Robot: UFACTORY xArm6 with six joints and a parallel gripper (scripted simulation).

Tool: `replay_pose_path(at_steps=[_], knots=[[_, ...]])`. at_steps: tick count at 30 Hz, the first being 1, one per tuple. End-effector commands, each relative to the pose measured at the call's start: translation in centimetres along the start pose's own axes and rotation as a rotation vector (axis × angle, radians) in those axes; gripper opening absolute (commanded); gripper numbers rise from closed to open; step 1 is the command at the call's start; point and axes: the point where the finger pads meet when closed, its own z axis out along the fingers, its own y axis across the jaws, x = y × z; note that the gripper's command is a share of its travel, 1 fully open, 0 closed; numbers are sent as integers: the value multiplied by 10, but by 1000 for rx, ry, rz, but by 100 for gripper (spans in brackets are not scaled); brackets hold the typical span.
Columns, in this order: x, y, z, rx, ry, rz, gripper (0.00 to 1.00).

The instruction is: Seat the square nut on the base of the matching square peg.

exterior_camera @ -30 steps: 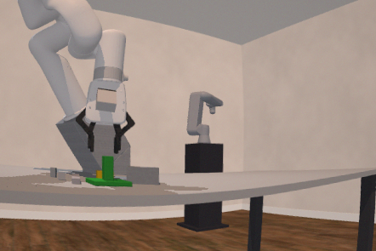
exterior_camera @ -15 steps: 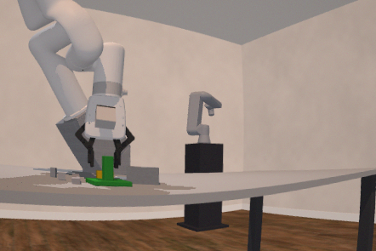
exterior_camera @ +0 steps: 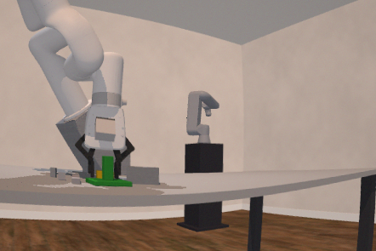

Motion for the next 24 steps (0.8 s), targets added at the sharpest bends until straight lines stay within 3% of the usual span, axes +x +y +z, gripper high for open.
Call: replay_pose_path(at_steps=[1,5,6,24], knots=[[1,-1,1,2,2,0,60],[1,-1,1,2,2,0,60],[1,-1,1,2,2,0,0],[1,-1,1,2,2,0,0]])
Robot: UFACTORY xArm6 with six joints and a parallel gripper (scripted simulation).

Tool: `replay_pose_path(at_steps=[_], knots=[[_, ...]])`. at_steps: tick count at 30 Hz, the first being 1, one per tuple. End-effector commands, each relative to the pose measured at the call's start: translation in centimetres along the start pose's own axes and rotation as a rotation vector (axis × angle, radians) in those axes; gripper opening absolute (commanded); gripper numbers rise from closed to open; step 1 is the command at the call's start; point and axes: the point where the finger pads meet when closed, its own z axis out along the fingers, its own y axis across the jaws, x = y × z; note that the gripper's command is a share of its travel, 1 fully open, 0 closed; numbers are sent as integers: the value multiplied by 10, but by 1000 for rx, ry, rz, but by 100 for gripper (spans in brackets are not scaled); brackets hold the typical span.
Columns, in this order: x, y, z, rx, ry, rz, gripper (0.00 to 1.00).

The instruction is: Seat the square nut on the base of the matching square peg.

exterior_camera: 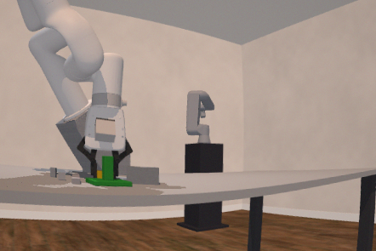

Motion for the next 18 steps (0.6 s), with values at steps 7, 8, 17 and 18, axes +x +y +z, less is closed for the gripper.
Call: replay_pose_path(at_steps=[7,8,17,18], knots=[[1,0,-1,1,1,0,0],[1,0,-1,1,1,0,0],[2,0,-15,-2,3,0,0],[2,0,-17,-2,3,0,0]])
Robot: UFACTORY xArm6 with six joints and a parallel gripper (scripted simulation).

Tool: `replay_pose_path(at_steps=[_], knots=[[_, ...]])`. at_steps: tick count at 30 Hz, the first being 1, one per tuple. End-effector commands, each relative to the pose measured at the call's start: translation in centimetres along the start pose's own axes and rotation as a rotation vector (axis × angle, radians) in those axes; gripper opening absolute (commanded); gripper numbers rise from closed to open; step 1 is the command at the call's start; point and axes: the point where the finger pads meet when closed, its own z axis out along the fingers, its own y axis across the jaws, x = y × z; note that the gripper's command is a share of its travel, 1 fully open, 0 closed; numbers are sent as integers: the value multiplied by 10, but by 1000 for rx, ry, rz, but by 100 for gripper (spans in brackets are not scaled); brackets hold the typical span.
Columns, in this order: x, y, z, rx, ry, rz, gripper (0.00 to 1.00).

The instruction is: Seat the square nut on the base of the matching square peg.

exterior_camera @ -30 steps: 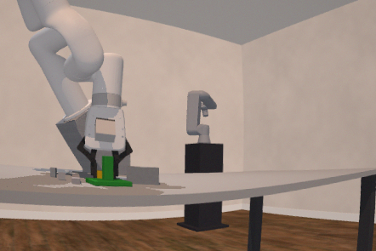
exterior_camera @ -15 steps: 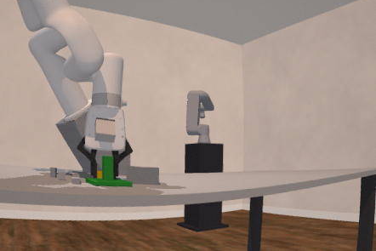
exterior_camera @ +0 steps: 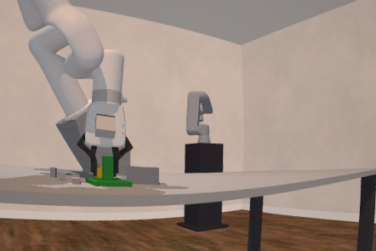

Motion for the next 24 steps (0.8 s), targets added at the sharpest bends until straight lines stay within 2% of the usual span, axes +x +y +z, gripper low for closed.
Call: replay_pose_path(at_steps=[1,14,24], knots=[[2,0,-12,0,3,0,0],[1,-1,-37,0,2,0,0],[1,-1,-40,0,3,0,0]])
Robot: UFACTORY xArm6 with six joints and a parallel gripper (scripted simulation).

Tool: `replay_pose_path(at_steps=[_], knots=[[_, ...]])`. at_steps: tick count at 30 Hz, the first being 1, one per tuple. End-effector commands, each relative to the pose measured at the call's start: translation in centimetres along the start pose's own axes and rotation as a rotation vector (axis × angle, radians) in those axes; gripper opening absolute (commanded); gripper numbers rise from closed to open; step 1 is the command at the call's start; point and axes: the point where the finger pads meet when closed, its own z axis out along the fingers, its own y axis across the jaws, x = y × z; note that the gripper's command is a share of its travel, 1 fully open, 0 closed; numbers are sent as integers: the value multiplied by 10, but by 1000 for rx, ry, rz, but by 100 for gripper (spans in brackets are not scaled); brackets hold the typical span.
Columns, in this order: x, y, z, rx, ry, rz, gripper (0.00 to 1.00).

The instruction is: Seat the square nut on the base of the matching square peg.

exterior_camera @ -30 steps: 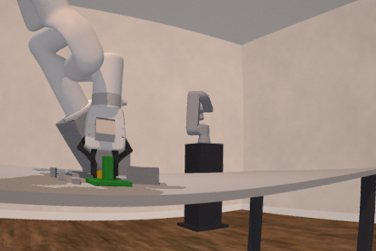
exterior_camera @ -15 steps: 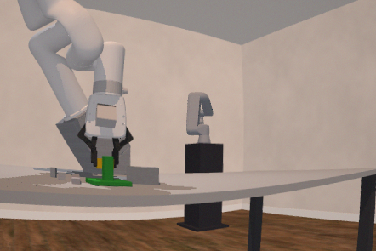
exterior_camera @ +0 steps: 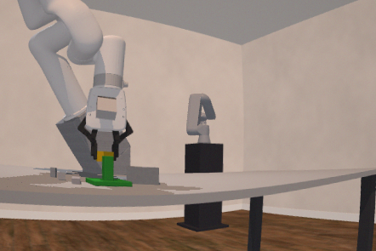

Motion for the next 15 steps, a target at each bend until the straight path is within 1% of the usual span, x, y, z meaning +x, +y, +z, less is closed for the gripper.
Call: replay_pose_path(at_steps=[1,5,11,13,15], knots=[[1,0,-1,1,2,0,0],[2,0,-23,1,2,0,0],[5,0,-24,1,2,-5,0],[13,0,-24,0,2,-20,0],[26,0,-23,-1,3,-46,0]])
